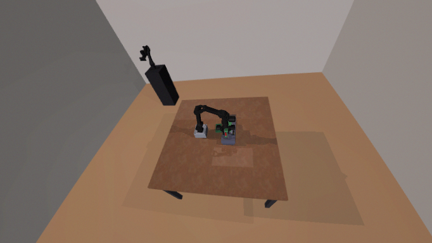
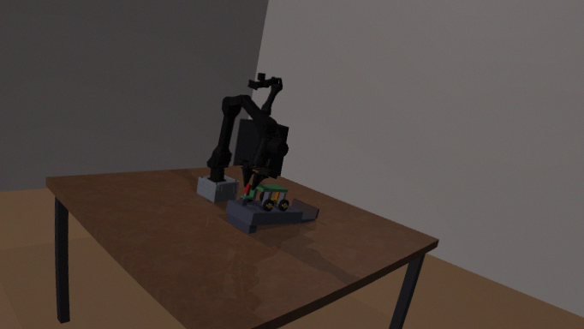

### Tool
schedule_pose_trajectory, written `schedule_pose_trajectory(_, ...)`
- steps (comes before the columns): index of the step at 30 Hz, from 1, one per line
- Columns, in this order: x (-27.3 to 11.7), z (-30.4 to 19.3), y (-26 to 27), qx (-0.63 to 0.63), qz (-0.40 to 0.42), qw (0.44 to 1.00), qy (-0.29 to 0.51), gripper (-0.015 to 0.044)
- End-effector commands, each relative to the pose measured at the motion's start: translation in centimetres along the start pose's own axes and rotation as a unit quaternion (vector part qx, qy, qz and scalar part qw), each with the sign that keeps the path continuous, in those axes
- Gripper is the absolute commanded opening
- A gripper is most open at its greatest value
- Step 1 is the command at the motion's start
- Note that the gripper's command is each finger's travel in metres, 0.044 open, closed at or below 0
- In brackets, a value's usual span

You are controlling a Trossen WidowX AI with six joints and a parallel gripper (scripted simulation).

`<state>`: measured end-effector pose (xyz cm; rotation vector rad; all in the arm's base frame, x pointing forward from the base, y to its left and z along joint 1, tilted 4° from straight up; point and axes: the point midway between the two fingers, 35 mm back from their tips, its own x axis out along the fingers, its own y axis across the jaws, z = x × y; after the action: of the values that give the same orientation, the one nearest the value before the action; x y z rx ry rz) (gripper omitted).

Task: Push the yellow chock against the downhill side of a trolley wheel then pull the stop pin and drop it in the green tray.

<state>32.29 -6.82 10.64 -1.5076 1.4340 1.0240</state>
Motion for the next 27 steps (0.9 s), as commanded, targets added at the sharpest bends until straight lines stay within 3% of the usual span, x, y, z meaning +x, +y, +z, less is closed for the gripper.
schedule_pose_trajectory(1, 0.9, 0.0, 0.2, -0.004, 0.006, 1.0, 0.002, 0.019)
schedule_pose_trajectory(18, 2.4, 0.1, 0.4, -0.004, 0.006, 1.0, 0.002, 0.019)
schedule_pose_trajectory(22, 2.1, 0.0, 0.2, -0.001, 0.003, 1.0, 0.0, 0.0085)
schedule_pose_trajectory(27, 2.1, 0.0, 0.2, -0.001, 0.003, 1.0, 0.0, 0.0052)
